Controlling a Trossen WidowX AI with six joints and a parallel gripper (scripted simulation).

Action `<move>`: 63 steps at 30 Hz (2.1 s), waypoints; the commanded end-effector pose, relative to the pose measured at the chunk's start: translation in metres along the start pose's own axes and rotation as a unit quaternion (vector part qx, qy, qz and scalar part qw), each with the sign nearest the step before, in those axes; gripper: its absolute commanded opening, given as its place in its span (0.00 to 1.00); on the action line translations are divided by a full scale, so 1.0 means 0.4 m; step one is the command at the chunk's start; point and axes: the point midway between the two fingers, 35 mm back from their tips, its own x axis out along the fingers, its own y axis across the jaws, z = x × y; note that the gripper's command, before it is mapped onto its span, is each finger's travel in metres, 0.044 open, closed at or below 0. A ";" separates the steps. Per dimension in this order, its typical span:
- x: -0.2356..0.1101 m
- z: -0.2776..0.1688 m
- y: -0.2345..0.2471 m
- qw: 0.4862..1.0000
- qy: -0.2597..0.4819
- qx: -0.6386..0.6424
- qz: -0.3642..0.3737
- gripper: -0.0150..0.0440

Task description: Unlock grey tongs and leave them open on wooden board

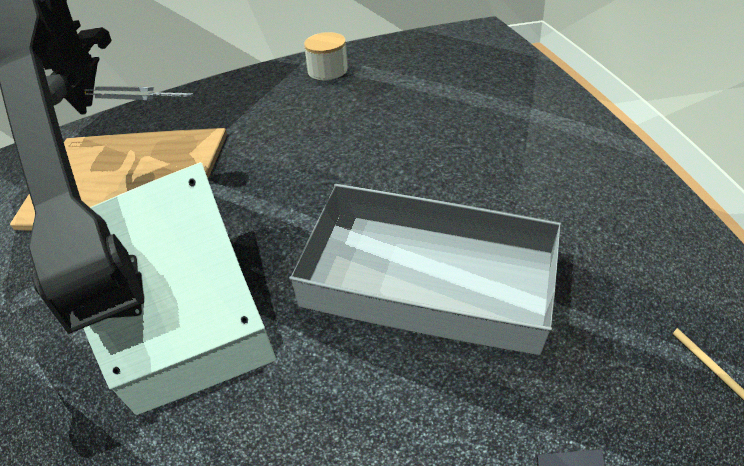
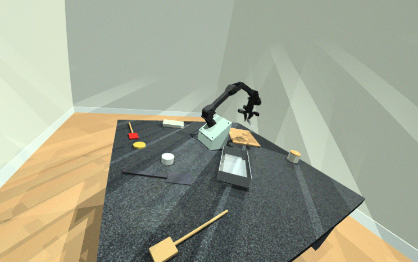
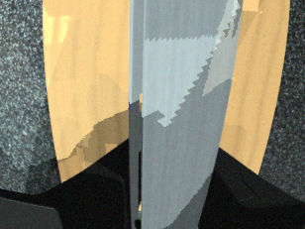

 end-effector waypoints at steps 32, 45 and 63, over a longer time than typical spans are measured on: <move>0.145 0.000 -0.005 1.000 -0.005 0.002 -0.016 0.00; 0.199 -0.003 -0.001 1.000 -0.009 0.002 -0.022 0.00; 0.271 -0.010 0.010 0.999 -0.014 0.002 -0.030 0.00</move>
